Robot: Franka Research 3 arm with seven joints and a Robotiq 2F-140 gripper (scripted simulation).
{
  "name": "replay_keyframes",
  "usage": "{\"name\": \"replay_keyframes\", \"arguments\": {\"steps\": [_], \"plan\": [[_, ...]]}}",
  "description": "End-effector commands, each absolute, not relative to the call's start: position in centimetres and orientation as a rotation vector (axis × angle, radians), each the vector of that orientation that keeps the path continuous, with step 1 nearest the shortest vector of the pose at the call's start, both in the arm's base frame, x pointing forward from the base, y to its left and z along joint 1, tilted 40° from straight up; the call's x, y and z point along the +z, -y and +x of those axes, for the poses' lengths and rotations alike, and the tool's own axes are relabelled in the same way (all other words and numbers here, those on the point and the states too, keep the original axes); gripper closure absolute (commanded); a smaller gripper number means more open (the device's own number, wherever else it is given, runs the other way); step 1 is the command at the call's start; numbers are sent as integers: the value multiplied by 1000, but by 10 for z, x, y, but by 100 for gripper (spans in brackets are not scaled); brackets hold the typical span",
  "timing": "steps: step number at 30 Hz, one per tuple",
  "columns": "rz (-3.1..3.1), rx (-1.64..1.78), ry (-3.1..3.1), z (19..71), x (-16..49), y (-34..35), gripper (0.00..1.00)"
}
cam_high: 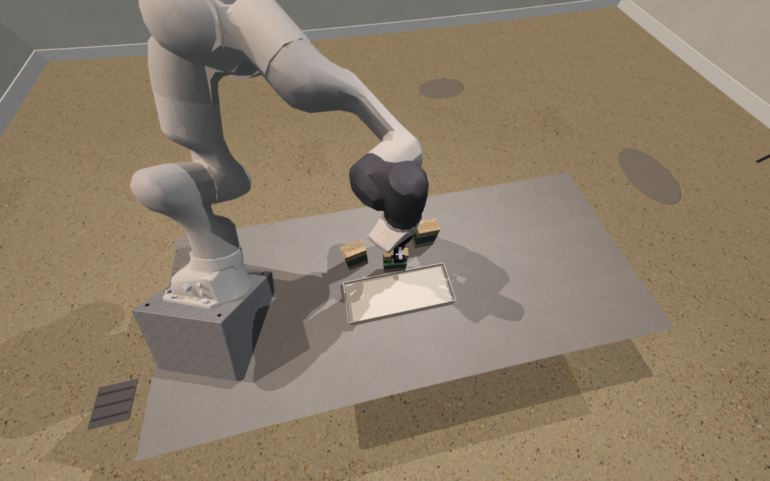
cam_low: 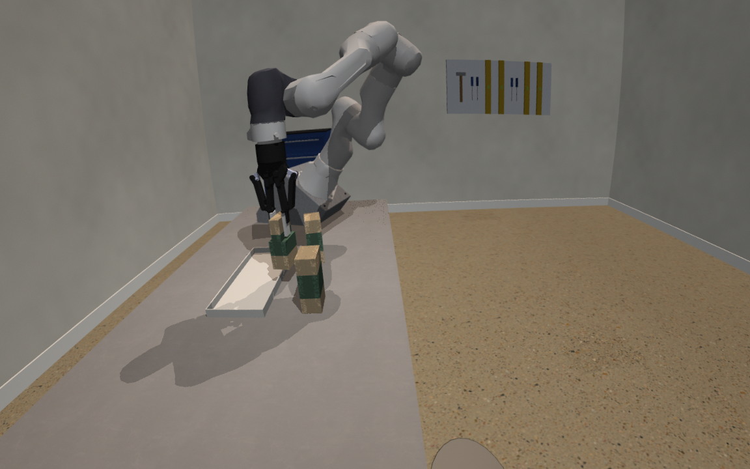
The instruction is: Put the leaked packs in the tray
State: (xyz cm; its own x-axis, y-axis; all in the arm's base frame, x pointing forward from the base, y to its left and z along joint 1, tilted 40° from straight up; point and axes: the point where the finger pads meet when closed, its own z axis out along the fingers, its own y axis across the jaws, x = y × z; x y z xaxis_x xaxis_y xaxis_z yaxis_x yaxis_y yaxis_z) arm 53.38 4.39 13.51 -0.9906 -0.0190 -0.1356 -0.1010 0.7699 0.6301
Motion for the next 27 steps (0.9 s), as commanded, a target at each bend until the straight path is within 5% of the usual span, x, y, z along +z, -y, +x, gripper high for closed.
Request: {"name": "replay_keyframes", "arguments": {"steps": [1,27], "plan": [[-144,1003,-2828,541,126,-27,77],[-144,1003,-2828,560,82,29,77]]}}
